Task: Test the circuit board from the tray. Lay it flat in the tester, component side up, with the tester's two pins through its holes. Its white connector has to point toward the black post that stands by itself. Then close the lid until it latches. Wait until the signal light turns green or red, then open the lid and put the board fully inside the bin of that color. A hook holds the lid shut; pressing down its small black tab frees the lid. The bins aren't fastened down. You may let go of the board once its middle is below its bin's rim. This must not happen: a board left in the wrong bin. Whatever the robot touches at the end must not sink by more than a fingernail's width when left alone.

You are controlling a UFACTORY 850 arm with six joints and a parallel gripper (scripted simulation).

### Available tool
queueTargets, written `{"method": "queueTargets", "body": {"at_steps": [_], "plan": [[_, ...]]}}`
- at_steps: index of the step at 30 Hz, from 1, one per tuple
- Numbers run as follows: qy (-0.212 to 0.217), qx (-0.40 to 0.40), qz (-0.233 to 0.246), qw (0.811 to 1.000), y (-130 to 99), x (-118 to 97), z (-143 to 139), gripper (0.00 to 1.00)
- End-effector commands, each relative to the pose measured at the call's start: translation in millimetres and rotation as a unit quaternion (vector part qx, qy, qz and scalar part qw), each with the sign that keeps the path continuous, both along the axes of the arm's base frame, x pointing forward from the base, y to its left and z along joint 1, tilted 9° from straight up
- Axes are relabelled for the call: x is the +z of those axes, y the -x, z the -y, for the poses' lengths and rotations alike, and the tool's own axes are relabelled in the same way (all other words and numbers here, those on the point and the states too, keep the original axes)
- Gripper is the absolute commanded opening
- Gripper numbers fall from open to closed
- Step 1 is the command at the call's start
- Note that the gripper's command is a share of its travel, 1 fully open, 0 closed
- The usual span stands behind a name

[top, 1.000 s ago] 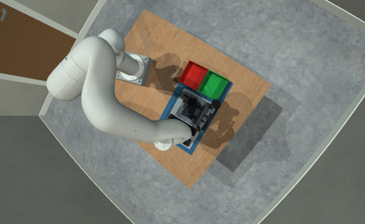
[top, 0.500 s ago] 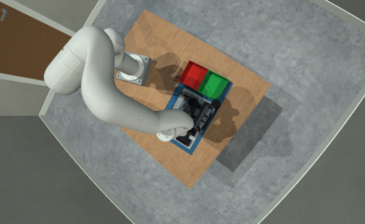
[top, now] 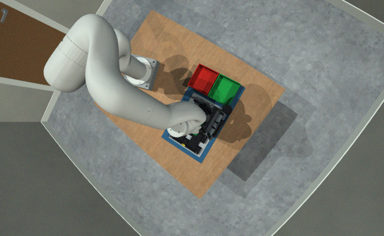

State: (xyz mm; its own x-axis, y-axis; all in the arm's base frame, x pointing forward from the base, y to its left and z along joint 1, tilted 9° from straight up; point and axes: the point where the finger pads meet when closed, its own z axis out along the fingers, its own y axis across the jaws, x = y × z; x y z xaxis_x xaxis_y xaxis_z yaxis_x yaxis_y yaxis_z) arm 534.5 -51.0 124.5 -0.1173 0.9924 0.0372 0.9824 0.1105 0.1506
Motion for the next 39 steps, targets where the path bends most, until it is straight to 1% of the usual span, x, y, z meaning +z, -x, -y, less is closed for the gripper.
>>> {"method": "queueTargets", "body": {"at_steps": [1, 17, 29, 39], "plan": [[0.001, -0.001, 0.001, 1.0, 5, 2, -15, 0.79], [0.001, -0.001, 0.001, 1.0, 17, 4, -47, 0.79], [0.001, -0.001, 0.001, 1.0, 20, 5, -56, 0.79], [0.001, -0.001, 0.001, 1.0, 21, 5, -58, 0.79]]}}
